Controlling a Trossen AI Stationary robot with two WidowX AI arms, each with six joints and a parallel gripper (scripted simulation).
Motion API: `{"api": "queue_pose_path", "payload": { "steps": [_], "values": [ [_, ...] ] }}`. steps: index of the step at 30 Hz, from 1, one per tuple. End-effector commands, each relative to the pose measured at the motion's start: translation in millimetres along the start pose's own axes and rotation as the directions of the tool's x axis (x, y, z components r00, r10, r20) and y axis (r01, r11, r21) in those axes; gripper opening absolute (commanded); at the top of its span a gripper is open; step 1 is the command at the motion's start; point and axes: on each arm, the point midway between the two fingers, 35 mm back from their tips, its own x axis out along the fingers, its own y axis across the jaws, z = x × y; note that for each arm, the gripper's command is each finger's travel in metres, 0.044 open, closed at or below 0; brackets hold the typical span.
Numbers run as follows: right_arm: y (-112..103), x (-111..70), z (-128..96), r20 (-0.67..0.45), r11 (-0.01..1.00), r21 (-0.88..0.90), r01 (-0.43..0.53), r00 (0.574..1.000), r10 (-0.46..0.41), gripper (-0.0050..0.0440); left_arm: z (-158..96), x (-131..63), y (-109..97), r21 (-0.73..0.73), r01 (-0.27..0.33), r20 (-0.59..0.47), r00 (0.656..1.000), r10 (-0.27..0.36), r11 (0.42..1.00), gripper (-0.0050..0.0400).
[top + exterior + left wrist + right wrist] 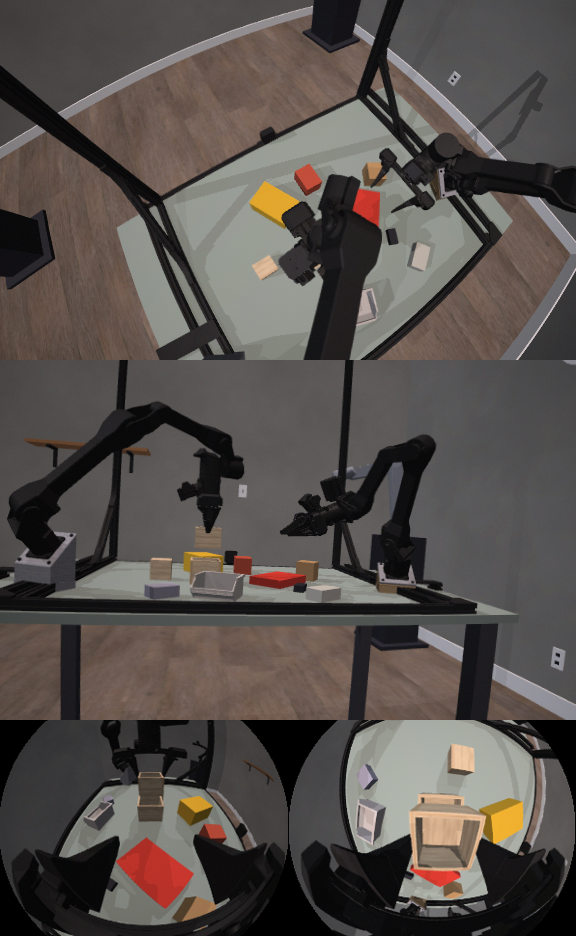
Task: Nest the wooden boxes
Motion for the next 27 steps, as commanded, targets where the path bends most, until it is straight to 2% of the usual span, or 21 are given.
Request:
{"api": "queue_pose_path", "payload": {
  "steps": [1,17,27],
  "values": [
    [0.9,7.5,1.0,0.010,1.000,-0.006,-0.008,1.000,0.008,0.0000,-2.4,-0.9,0.9,0.008,-0.001,-0.002,1.000,0.001,1.000,0.0400],
    [0.9,24.6,0.8,0.010,1.000,-0.006,-0.008,1.000,0.008,0.0000,-2.4,-0.9,0.9,0.008,-0.001,-0.002,1.000,0.001,1.000,0.0400],
    [1.3,27.6,1.8,0.010,1.000,-0.006,-0.008,1.000,0.008,0.0000,-2.4,-0.9,0.9,0.008,-0.001,-0.002,1.000,0.001,1.000,0.0400]
  ]
}}
